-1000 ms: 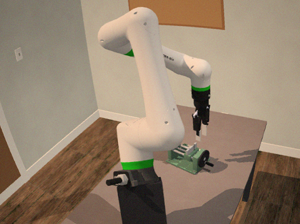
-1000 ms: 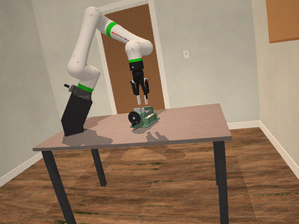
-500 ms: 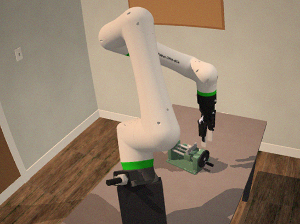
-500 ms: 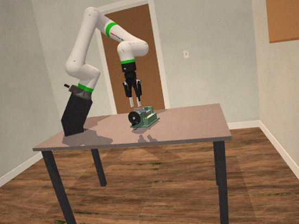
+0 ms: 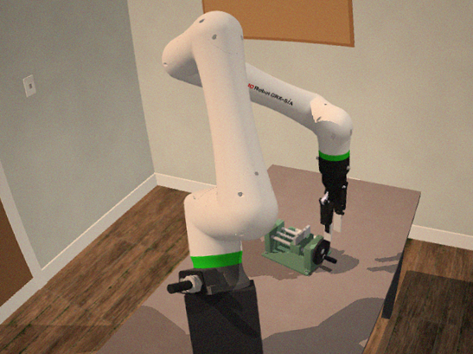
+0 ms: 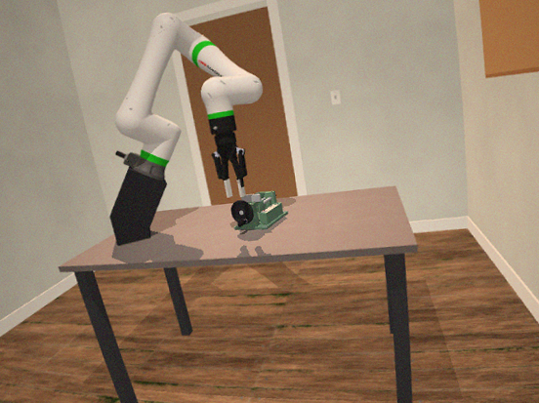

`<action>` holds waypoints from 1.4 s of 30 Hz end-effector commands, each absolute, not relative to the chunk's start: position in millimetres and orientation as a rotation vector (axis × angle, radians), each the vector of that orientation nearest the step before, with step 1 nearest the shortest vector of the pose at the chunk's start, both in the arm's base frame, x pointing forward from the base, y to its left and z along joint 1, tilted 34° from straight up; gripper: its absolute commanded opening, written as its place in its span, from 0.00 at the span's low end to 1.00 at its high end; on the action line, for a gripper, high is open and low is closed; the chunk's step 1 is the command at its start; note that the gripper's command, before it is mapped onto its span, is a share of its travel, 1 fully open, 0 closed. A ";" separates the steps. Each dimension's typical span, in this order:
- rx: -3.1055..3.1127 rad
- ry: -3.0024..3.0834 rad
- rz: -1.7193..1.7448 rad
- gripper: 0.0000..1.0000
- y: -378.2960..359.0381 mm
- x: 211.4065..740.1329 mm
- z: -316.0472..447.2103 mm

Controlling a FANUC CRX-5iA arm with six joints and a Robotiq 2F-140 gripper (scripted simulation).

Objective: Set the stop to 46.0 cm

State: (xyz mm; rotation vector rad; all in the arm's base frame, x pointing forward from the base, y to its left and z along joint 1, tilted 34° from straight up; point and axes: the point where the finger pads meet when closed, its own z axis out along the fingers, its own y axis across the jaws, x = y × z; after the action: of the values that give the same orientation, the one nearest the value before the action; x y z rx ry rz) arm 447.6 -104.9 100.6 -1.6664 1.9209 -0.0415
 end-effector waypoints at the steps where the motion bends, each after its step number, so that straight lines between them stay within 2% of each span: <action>1: -1.666 1.921 -0.043 0.33 -95.2 460.9 76.6; 42: -1.666 1.921 -0.043 0.33 -67.1 497.0 9.8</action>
State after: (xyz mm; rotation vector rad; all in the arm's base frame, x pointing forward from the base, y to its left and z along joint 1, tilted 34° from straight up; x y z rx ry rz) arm 495.5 -67.9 12.0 -1.6657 1.9213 -0.0424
